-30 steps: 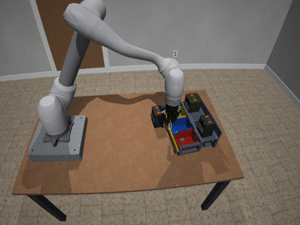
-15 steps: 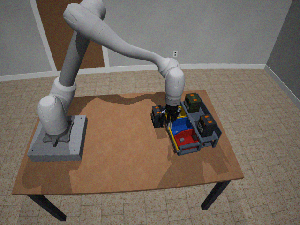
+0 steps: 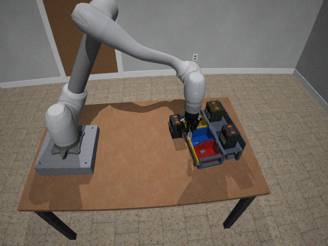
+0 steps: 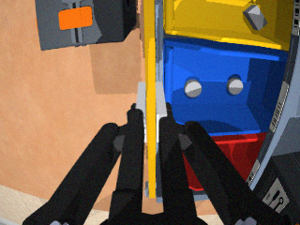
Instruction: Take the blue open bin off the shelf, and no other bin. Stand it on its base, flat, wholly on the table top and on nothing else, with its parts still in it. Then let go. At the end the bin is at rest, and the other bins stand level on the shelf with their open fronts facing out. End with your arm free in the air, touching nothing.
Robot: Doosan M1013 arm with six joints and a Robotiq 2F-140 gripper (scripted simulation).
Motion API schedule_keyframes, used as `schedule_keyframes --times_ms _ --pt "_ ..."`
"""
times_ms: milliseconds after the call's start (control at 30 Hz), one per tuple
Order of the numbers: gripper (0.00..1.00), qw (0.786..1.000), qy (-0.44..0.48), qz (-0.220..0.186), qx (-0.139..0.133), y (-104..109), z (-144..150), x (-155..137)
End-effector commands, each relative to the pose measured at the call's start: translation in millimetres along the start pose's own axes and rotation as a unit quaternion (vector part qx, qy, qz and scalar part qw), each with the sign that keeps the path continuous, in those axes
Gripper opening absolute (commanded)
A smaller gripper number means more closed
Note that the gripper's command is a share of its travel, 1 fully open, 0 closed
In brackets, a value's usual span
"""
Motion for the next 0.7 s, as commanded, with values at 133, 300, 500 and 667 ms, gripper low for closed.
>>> schedule_keyframes --times_ms 133,300,500,667 --pt "0.00 1.000 0.000 0.000 0.000 15 0 0" --pt "0.00 1.000 0.000 0.000 0.000 15 0 0" --pt "0.00 1.000 0.000 0.000 0.000 15 0 0" --pt "0.00 1.000 0.000 0.000 0.000 70 0 0"
Point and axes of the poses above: the point where the finger pads meet when closed, its own y axis back along the fingers, its own z axis across the jaws, x = y × z, the point moved 2 cm from there along y, back along the fingers, and after that the axes turned 10 degrees about y, right-handed, at the moved point
